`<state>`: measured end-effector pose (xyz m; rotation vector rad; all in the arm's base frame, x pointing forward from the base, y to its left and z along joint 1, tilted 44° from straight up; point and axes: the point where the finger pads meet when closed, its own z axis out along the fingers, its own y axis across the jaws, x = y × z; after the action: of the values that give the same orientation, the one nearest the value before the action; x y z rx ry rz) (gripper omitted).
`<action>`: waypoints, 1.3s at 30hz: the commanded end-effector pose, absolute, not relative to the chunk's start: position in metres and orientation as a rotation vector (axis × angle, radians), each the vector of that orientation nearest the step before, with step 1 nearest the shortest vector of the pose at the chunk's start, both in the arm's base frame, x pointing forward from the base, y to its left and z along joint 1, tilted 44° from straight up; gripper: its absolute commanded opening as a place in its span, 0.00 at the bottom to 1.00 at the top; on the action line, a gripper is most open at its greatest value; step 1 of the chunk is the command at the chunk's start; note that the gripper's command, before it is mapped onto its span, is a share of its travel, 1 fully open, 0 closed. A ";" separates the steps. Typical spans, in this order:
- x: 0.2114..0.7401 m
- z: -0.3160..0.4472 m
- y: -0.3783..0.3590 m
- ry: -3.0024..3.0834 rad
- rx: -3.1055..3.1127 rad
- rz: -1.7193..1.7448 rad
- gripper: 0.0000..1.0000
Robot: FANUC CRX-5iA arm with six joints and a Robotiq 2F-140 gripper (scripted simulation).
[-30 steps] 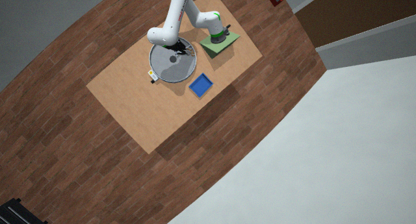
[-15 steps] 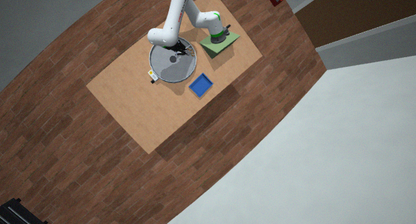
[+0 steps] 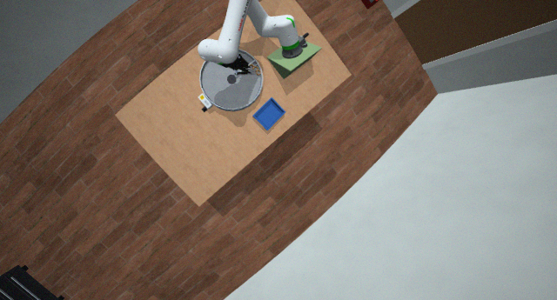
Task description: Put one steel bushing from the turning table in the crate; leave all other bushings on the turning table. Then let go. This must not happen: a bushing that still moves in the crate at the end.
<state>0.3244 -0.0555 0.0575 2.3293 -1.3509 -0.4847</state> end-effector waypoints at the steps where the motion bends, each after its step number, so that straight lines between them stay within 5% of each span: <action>1: 0.325 0.058 -0.055 -1.351 2.330 -0.484 0.06; 39: 0.324 0.054 -0.058 -1.351 2.330 -0.484 0.06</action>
<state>0.3241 -0.0586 0.0543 2.3293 -1.3509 -0.4847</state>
